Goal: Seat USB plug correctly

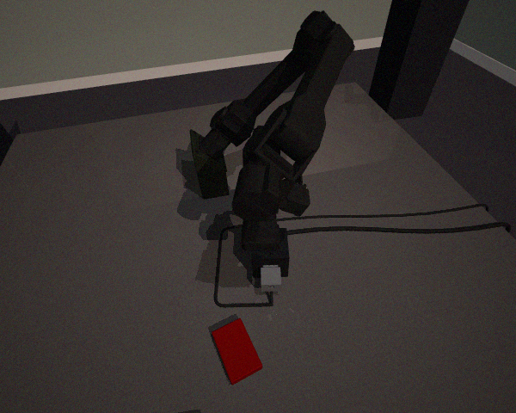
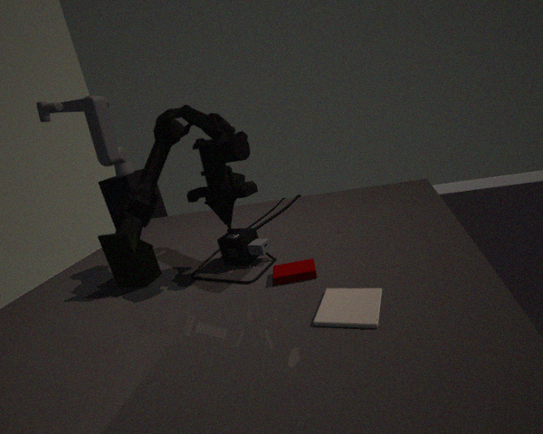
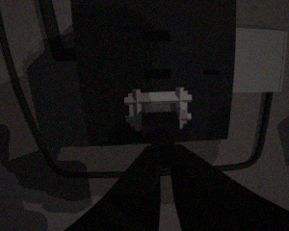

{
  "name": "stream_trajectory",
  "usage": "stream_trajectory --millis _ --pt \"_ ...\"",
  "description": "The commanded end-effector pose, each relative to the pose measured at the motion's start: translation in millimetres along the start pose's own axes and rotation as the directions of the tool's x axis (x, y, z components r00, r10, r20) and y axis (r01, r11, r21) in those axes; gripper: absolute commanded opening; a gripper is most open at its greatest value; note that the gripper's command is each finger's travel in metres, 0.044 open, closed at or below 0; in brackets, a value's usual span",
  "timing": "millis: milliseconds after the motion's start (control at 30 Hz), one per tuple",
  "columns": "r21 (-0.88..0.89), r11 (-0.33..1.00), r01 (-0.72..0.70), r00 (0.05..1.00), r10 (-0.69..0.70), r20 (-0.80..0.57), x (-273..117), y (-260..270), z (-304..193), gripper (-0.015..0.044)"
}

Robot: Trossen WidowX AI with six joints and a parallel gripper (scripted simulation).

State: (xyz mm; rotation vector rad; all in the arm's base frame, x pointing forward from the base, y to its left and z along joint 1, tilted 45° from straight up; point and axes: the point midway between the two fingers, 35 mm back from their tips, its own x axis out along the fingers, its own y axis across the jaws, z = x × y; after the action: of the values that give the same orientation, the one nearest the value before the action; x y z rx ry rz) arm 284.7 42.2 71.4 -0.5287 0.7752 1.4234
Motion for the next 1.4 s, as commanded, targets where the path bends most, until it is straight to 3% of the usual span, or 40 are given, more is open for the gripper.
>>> stream_trajectory --millis 0,1367 --pt "0.003 1.000 0.001 1.000 -0.001 0.002 0.8 -0.2 0.1 0.0000" --pt "0.003 1.000 0.001 1.000 -0.001 0.002 5.7 -0.2 0.5 0.0000"
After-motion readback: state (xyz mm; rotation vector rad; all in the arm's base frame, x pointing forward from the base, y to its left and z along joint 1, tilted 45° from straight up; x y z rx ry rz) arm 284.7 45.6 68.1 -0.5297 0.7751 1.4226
